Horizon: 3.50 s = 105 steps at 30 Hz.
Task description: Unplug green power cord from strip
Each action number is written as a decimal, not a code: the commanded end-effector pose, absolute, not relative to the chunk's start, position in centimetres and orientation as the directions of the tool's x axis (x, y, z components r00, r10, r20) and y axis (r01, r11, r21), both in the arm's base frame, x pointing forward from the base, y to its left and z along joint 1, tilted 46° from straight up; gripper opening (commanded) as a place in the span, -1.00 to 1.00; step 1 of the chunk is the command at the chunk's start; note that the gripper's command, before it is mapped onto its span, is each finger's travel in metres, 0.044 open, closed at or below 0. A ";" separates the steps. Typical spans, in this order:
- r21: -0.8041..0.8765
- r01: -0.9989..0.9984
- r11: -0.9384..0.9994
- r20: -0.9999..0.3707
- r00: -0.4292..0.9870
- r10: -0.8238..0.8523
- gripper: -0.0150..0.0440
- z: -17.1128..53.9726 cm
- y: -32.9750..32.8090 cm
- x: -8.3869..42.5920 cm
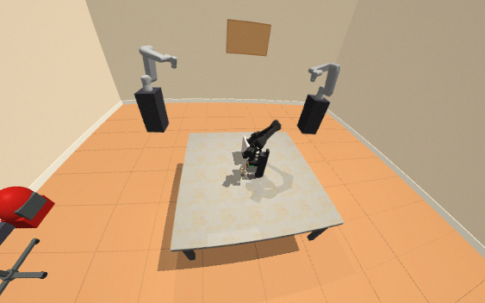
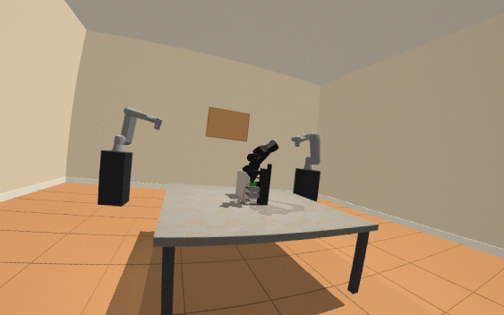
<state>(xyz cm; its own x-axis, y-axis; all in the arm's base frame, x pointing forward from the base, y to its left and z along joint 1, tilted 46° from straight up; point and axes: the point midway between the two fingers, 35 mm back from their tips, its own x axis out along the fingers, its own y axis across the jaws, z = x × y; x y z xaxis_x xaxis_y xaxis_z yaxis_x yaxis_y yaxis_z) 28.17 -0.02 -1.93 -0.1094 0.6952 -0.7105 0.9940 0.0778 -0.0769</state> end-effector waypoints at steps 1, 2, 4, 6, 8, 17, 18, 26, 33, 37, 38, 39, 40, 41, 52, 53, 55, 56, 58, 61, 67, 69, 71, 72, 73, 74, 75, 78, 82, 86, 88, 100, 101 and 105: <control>-0.072 0.994 0.078 -0.710 -0.106 0.696 -0.31 -1.9 0.0 28.3; -0.072 0.994 0.078 -0.710 -0.106 0.696 -0.33 -1.9 0.0 28.3; -0.072 0.994 0.078 -0.710 -0.106 0.696 -0.37 -1.9 0.0 28.3; -0.072 0.994 0.078 -0.710 -0.106 0.696 -0.42 -1.9 0.0 28.3; -0.072 0.994 0.078 -0.710 -0.106 0.696 -0.49 -2.0 -0.1 28.3; -0.073 0.994 0.077 -0.711 -0.106 0.695 -0.49 -2.8 -1.0 28.4; -0.073 0.994 0.077 -0.712 -0.106 0.695 -0.49 -2.9 -1.2 28.4; -0.074 0.994 0.076 -0.712 -0.106 0.694 -0.49 -3.8 -2.2 28.5; -0.074 0.994 0.075 -0.713 -0.106 0.694 -0.49 -4.4 -3.1 28.5; -0.075 0.994 0.075 -0.713 -0.106 0.693 -0.49 -4.8 -3.7 28.5; -0.075 0.994 0.075 -0.713 -0.106 0.694 -0.49 -4.9 -3.8 28.5; -0.075 0.994 0.075 -0.713 -0.106 0.694 -0.49 -5.0 -3.9 28.5; -0.075 0.994 0.074 -0.713 -0.106 0.694 -0.49 -5.1 -4.1 28.5; -0.075 0.994 0.074 -0.713 -0.106 0.694 -0.49 -5.2 -4.2 28.5; -0.081 0.993 0.090 -0.706 -0.121 0.698 0.05 -4.8 -3.1 28.2; -0.081 0.993 0.090 -0.706 -0.121 0.698 0.05 -4.8 -3.1 28.2; -0.081 0.993 0.090 -0.706 -0.121 0.698 0.05 -4.8 -3.1 28.2; -0.081 0.993 0.090 -0.706 -0.121 0.698 0.05 -4.8 -3.1 28.2; -0.080 0.993 0.087 -0.706 -0.118 0.698 0.05 -4.7 -3.3 28.2; -0.077 0.994 0.074 -0.709 -0.107 0.697 0.05 -4.2 -3.8 28.3; -0.077 0.994 0.074 -0.709 -0.107 0.697 0.05 -4.1 -3.6 28.3; -0.077 0.994 0.074 -0.709 -0.107 0.697 0.05 -3.9 -3.4 28.3; -0.077 0.994 0.074 -0.709 -0.107 0.697 0.05 -3.6 -3.2 28.3; -0.077 0.994 0.074 -0.709 -0.107 0.697 0.05 -3.5 -3.1 28.3; -0.077 0.994 0.074 -0.709 -0.107 0.697 0.05 -3.4 -3.0 28.3; -0.077 0.994 0.074 -0.709 -0.107 0.698 0.05 -3.3 -2.8 28.3; -0.077 0.994 0.074 -0.708 -0.107 0.698 0.05 -3.1 -2.7 28.3; -0.078 0.994 0.074 -0.708 -0.107 0.698 0.05 -2.8 -2.4 28.3; -0.078 0.994 0.074 -0.708 -0.107 0.698 0.05 -2.3 -1.9 28.3; -0.078 0.994 0.074 -0.707 -0.108 0.699 0.05 -2.0 -1.5 28.2; -0.078 0.994 0.074 -0.707 -0.108 0.699 0.05 -1.9 -1.4 28.2; -0.078 0.994 0.074 -0.707 -0.108 0.699 0.05 -2.8 -0.6 28.1; -0.078 0.994 0.074 -0.707 -0.108 0.699 0.05 -2.8 -0.6 28.1; -0.072 0.994 0.078 -0.711 -0.106 0.695 -0.04 -2.7 -0.8 28.2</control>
<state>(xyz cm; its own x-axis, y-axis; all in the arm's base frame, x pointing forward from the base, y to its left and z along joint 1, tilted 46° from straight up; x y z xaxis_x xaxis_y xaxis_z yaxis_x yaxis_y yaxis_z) 28.24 -0.76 -2.67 -0.1066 0.6954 -0.7107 0.9943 0.0783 -0.0725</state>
